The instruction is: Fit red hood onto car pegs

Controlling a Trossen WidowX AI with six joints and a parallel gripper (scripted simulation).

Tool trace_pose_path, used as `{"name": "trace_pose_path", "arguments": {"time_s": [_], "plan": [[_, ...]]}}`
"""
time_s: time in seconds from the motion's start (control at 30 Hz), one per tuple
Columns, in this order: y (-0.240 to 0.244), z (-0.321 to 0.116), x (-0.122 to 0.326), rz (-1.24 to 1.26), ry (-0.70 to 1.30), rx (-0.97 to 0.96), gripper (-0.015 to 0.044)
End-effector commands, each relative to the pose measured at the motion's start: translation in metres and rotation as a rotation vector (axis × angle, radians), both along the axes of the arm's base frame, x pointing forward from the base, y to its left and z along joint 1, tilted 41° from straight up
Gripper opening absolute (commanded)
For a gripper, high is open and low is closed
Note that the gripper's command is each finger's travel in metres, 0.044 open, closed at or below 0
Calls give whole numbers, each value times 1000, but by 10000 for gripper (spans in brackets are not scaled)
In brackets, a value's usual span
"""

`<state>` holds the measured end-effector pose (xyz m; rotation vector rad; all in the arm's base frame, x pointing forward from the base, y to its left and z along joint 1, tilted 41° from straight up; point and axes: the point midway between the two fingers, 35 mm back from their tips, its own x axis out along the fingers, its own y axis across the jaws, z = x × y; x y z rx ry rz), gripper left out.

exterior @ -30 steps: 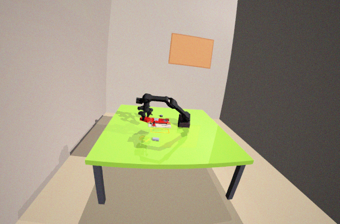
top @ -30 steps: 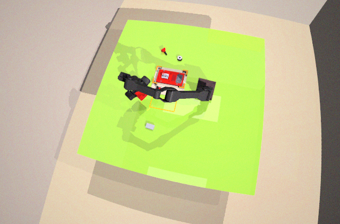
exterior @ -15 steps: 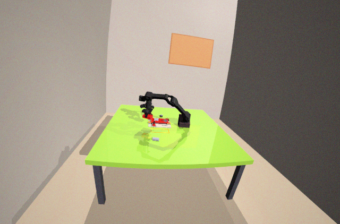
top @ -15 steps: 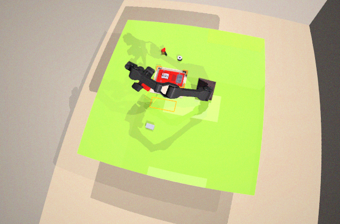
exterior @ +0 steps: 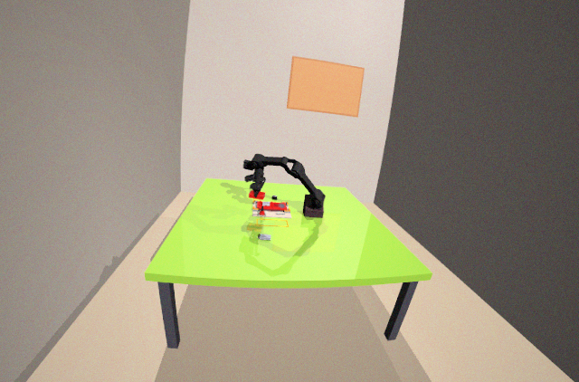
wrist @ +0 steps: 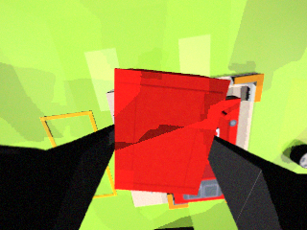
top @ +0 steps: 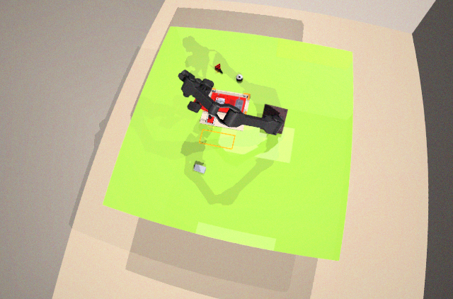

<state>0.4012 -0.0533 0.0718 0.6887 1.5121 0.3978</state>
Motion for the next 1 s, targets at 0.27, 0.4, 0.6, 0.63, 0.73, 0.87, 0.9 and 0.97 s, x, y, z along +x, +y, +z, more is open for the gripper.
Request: {"name": "trace_pose_path", "arguments": {"time_s": [0.27, 0.4, 0.6, 0.63, 0.73, 0.87, 0.9, 0.97], "plan": [[-30, -32, -33, 104, -79, 2, 0], [-39, -42, -46, 138, -107, 6, 0], [-49, -54, -63, 174, -138, 11, 0], [-49, -55, -64, 176, -139, 12, 0], [-48, -55, -63, 176, -140, 12, 0], [-43, -61, -62, 176, -140, 12, 0], [-41, -64, -62, 176, -141, 12, 0], [-36, -70, -61, 176, -141, 12, 0]]}}
